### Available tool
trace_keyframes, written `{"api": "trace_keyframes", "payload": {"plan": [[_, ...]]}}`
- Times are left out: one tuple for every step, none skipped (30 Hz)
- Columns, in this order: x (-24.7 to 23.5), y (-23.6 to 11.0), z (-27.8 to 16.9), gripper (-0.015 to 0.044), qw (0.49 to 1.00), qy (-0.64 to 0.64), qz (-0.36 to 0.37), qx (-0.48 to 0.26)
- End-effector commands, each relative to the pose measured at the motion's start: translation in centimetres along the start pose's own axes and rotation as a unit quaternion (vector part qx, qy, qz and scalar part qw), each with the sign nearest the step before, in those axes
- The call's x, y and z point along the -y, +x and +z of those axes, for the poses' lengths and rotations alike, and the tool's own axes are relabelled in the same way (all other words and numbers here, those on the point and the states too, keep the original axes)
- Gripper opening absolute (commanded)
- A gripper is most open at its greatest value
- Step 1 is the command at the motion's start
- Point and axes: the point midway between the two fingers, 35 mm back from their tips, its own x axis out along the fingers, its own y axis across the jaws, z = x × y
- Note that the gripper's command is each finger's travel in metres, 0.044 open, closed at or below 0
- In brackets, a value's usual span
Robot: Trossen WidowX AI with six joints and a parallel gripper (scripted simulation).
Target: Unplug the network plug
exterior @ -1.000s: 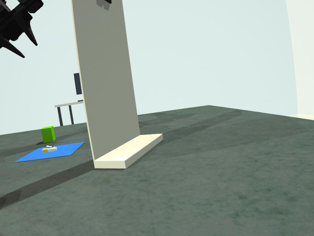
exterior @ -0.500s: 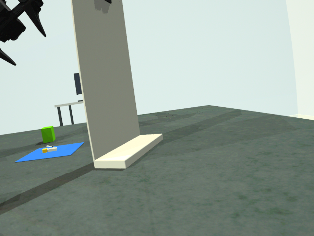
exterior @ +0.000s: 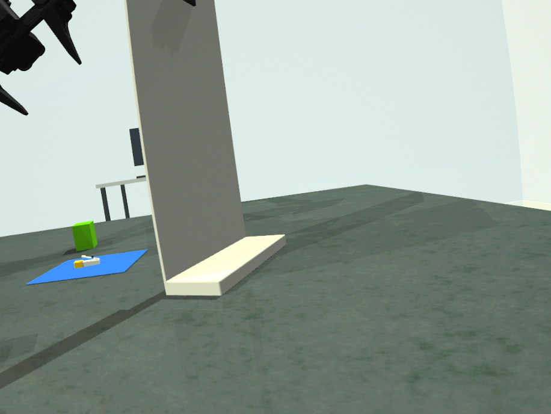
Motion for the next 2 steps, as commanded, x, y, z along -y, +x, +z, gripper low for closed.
{"api": "trace_keyframes", "payload": {"plan": [[0.03,-0.02,0.06,0.044,1.0,-0.001,-0.001,0.001],[0.03,-0.02,0.06,0.044,1.0,-0.001,-0.001,0.001]]}}
